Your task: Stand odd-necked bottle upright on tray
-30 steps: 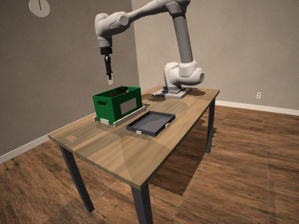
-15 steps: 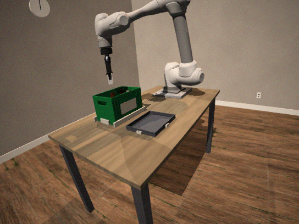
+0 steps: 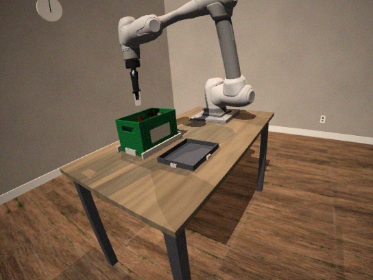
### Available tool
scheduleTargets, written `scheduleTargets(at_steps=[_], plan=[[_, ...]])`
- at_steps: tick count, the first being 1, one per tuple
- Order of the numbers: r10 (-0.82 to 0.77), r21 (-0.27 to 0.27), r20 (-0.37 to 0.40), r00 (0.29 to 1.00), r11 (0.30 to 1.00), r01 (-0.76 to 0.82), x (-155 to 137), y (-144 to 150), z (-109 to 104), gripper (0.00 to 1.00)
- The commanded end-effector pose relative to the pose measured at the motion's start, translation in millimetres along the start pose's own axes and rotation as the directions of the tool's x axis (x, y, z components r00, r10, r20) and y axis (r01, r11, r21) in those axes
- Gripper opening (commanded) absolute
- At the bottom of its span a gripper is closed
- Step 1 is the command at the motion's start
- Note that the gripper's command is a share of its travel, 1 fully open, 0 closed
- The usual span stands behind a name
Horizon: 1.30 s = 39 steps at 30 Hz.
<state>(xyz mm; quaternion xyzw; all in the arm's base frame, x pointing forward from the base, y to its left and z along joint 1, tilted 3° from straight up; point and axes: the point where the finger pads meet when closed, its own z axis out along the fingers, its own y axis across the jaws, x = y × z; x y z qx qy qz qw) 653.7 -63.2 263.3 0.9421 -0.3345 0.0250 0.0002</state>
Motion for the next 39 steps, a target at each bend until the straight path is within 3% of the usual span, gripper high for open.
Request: scheduleTargets(at_steps=[1,39], plan=[[0.0,0.0,0.0,1.0,1.0,0.0,0.0,0.0,0.6,0.38],[0.0,0.0,0.0,1.0,1.0,0.0,0.0,0.0,37.2,0.38]])
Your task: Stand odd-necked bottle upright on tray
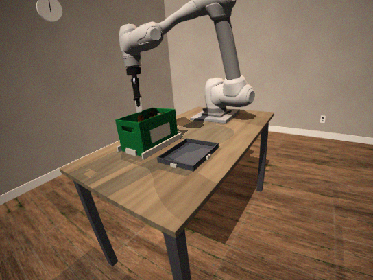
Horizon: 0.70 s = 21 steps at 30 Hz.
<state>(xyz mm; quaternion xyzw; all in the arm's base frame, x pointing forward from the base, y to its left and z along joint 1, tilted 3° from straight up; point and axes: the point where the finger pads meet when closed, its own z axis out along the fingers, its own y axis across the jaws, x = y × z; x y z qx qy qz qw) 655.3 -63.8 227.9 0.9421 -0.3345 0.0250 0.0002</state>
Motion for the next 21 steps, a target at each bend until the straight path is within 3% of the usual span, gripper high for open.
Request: scheduleTargets(at_steps=[1,21], plan=[[0.0,0.0,0.0,1.0,1.0,0.0,0.0,0.0,2.6,0.38],[0.0,0.0,0.0,1.0,1.0,0.0,0.0,0.0,7.9,0.38]])
